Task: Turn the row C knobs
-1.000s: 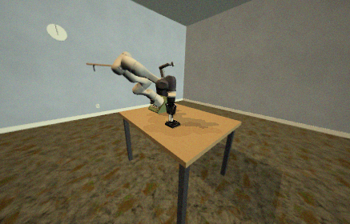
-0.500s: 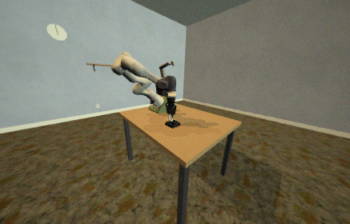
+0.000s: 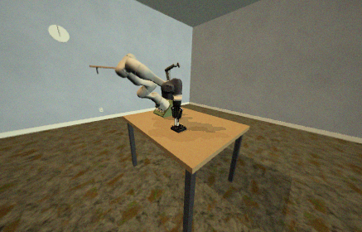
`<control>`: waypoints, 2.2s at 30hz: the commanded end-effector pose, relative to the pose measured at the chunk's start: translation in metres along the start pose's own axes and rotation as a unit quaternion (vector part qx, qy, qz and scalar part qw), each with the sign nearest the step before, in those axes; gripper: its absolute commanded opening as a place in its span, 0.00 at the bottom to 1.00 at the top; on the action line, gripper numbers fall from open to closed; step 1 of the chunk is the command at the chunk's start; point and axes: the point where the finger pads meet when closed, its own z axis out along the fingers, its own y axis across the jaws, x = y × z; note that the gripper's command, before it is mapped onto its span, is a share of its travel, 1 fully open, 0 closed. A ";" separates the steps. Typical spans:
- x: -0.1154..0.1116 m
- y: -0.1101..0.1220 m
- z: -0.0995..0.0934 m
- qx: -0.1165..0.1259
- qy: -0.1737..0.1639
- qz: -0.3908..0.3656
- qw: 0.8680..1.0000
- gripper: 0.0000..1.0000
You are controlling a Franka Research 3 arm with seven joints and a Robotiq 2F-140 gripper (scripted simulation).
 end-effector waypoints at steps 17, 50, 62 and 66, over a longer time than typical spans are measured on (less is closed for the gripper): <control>-0.001 0.000 0.001 0.001 -0.001 0.000 1.000 0.12; -0.001 0.000 0.015 0.001 -0.001 0.000 1.000 0.12; -0.001 0.000 0.015 0.001 -0.001 0.000 1.000 0.12; -0.001 0.000 0.015 0.001 -0.001 0.000 1.000 0.12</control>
